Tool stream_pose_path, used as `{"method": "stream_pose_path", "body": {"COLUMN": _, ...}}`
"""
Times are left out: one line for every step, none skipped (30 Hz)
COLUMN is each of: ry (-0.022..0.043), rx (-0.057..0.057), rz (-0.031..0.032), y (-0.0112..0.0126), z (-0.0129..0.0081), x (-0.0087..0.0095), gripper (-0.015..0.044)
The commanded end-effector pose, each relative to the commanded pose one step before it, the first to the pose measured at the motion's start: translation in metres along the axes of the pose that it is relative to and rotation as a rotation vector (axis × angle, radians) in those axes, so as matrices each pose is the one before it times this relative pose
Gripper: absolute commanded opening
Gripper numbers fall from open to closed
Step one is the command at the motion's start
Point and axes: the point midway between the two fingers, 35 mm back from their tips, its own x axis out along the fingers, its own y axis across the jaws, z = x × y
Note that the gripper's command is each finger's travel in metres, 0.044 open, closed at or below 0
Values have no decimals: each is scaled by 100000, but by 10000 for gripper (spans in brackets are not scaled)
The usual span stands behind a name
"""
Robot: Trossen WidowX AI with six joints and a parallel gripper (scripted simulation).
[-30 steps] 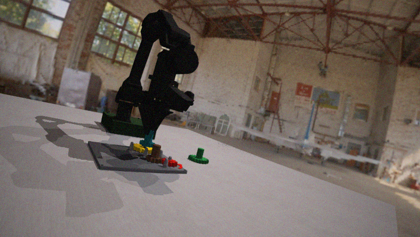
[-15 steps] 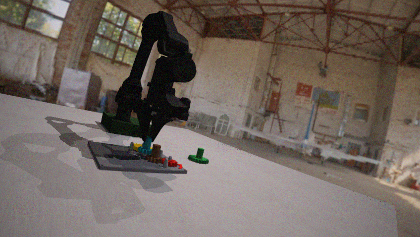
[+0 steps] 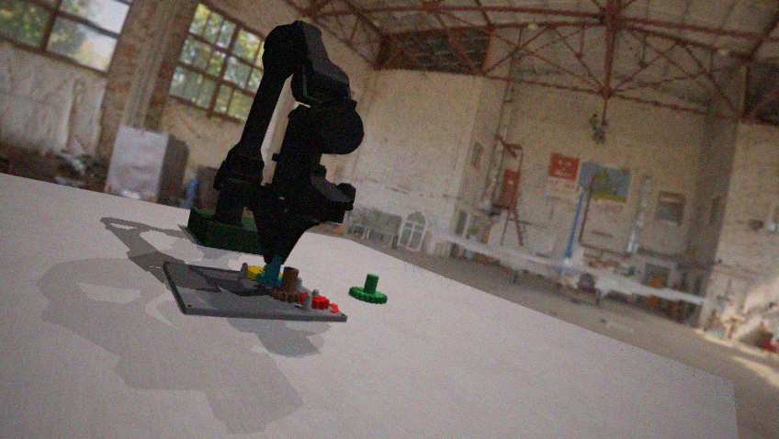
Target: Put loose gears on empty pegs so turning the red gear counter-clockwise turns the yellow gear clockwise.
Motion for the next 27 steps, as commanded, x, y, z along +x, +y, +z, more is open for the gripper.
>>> {"method": "stream_pose_path", "body": {"ry": -156, "rx": -10684, "rz": 366, "y": 91, "z": -12, "x": 126, "gripper": 0}}
{"method": "stream_pose_path", "body": {"ry": 2, "rx": -2869, "rz": 0, "y": -5, "z": -14, "x": 18, "gripper": 0}}
{"method": "stream_pose_path", "body": {"ry": 2, "rx": -2724, "rz": -1, "y": -8, "z": -12, "x": 19, "gripper": 0}}
{"method": "stream_pose_path", "body": {"ry": 2, "rx": -2451, "rz": -1, "y": -11, "z": -10, "x": 19, "gripper": 0}}
{"method": "stream_pose_path", "body": {"ry": 1, "rx": -2539, "rz": -1, "y": -15, "z": -8, "x": 24, "gripper": 0}}
{"method": "stream_pose_path", "body": {"ry": 1, "rx": -2692, "rz": -2, "y": -22, "z": -5, "x": 31, "gripper": 0}}
{"method": "stream_pose_path", "body": {"ry": 0, "rx": -2191, "rz": -2, "y": -25, "z": 3, "x": 36, "gripper": 0}}
{"method": "stream_pose_path", "body": {"ry": -1, "rx": -1025, "rz": -2, "y": -23, "z": 14, "x": 40, "gripper": 0}}
{"method": "stream_pose_path", "body": {"ry": -1, "rx": 238, "rz": -1, "y": -6, "z": 11, "x": 21, "gripper": 0}}
{"method": "stream_pose_path", "body": {"ry": -1, "rx": 447, "rz": 0, "y": -2, "z": 9, "x": 14, "gripper": 0}}
{"method": "stream_pose_path", "body": {"ry": -1, "rx": 872, "rz": 0, "y": 1, "z": 13, "x": 20, "gripper": 0}}
{"method": "stream_pose_path", "body": {"ry": -1, "rx": 1001, "rz": 0, "y": 3, "z": 12, "x": 18, "gripper": 0}}
{"method": "stream_pose_path", "body": {"ry": -1, "rx": 1338, "rz": 1, "y": 6, "z": 12, "x": 20, "gripper": 0}}
{"method": "stream_pose_path", "body": {"ry": -1, "rx": 1823, "rz": 1, "y": 11, "z": 12, "x": 23, "gripper": 0}}
{"method": "stream_pose_path", "body": {"ry": -1, "rx": 1837, "rz": 1, "y": 12, "z": 8, "x": 21, "gripper": 0}}
{"method": "stream_pose_path", "body": {"ry": -1, "rx": 2052, "rz": 1, "y": 13, "z": 5, "x": 21, "gripper": 0}}
{"method": "stream_pose_path", "body": {"ry": -1, "rx": 2415, "rz": 1, "y": 15, "z": 2, "x": 22, "gripper": 0}}
{"method": "stream_pose_path", "body": {"ry": 0, "rx": 2786, "rz": 1, "y": 16, "z": -2, "x": 24, "gripper": 0}}
{"method": "stream_pose_path", "body": {"ry": 0, "rx": 2491, "rz": 1, "y": 12, "z": -5, "x": 17, "gripper": 0}}
{"method": "stream_pose_path", "body": {"ry": 0, "rx": 2542, "rz": 1, "y": 10, "z": -8, "x": 13, "gripper": 0}}
{"method": "stream_pose_path", "body": {"ry": 1, "rx": 2675, "rz": 1, "y": 7, "z": -11, "x": 9, "gripper": 0}}
{"method": "stream_pose_path", "body": {"ry": 1, "rx": 2791, "rz": 0, "y": 4, "z": -12, "x": 7, "gripper": 0}}
{"method": "stream_pose_path", "body": {"ry": 1, "rx": 2848, "rz": 0, "y": 1, "z": -13, "x": 6, "gripper": 0}}
{"method": "stream_pose_path", "body": {"ry": 1, "rx": 2846, "rz": -1, "y": -3, "z": -13, "x": 6, "gripper": 0}}
{"method": "stream_pose_path", "body": {"ry": 1, "rx": 2794, "rz": -1, "y": -7, "z": -11, "x": 9, "gripper": 0}}
{"method": "stream_pose_path", "body": {"ry": 1, "rx": 2695, "rz": -1, "y": -10, "z": -8, "x": 19, "gripper": 0}}
{"method": "stream_pose_path", "body": {"ry": 0, "rx": -358, "rz": 0, "y": -1, "z": 2, "x": -16, "gripper": 26}}
